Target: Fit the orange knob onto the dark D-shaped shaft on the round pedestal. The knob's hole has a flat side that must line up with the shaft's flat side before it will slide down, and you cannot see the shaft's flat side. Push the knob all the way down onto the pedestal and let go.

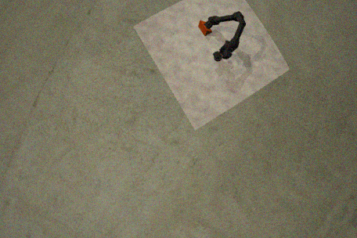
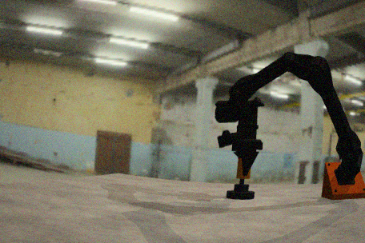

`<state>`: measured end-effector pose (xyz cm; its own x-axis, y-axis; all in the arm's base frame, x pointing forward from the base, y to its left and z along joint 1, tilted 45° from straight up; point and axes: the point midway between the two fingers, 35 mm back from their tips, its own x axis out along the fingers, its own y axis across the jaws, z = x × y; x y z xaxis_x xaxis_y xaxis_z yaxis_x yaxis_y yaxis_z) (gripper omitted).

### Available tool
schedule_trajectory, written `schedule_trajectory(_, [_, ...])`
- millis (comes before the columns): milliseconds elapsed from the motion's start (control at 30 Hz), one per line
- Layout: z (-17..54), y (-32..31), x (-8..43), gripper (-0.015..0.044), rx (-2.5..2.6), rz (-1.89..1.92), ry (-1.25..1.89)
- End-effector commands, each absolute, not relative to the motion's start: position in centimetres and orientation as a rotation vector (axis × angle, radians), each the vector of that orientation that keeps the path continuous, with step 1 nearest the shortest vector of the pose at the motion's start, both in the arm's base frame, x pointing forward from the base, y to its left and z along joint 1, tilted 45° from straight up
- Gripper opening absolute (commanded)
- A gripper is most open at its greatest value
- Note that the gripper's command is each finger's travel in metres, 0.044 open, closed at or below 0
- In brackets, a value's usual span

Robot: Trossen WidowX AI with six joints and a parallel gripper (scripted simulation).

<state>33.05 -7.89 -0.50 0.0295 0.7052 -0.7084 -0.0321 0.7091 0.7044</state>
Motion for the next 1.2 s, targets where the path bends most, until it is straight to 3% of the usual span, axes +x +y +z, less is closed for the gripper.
schedule_trajectory(0, [-0.49, -8.04, 33.13, 0.0000, 0.597, 0.619, 1.434])
schedule_trajectory(1167, [-0.15, -8.23, 33.18, 0.0000, 0.432, 0.759, 1.349])
